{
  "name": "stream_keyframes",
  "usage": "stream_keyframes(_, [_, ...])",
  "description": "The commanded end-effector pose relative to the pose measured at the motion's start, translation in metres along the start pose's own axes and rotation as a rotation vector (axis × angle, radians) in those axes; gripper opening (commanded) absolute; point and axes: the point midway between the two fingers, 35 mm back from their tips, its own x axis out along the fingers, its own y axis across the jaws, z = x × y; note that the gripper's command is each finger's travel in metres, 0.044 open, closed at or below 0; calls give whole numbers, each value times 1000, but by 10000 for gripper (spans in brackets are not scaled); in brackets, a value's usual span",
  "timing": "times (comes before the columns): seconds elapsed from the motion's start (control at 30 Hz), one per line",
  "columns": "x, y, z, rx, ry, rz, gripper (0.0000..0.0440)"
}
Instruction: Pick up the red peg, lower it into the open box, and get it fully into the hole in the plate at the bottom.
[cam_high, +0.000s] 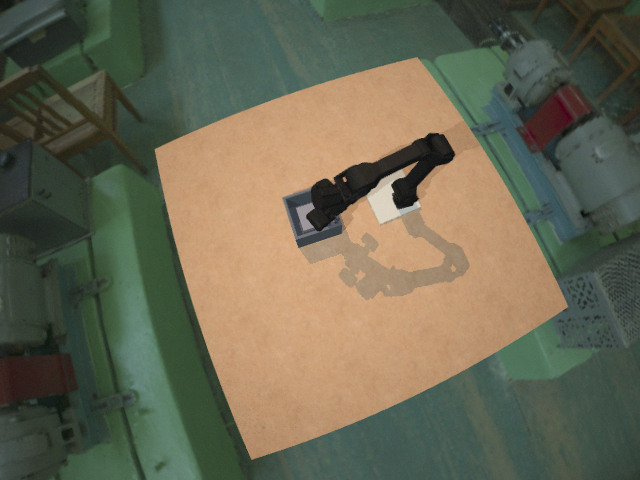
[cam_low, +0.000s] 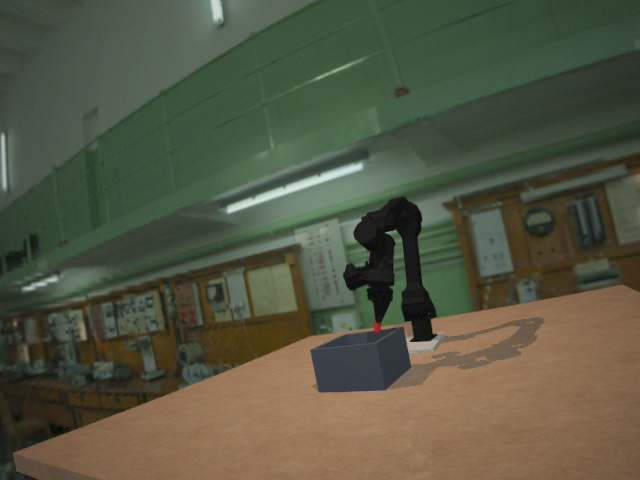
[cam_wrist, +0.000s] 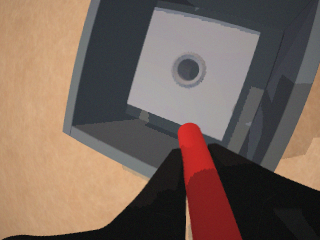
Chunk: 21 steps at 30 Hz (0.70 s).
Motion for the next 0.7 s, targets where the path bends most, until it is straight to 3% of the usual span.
stream_keyframes(0.0, [5, 3, 10, 7, -10, 0, 2])
stream_keyframes(0.67, [48, -1, 32, 27, 34, -76, 16])
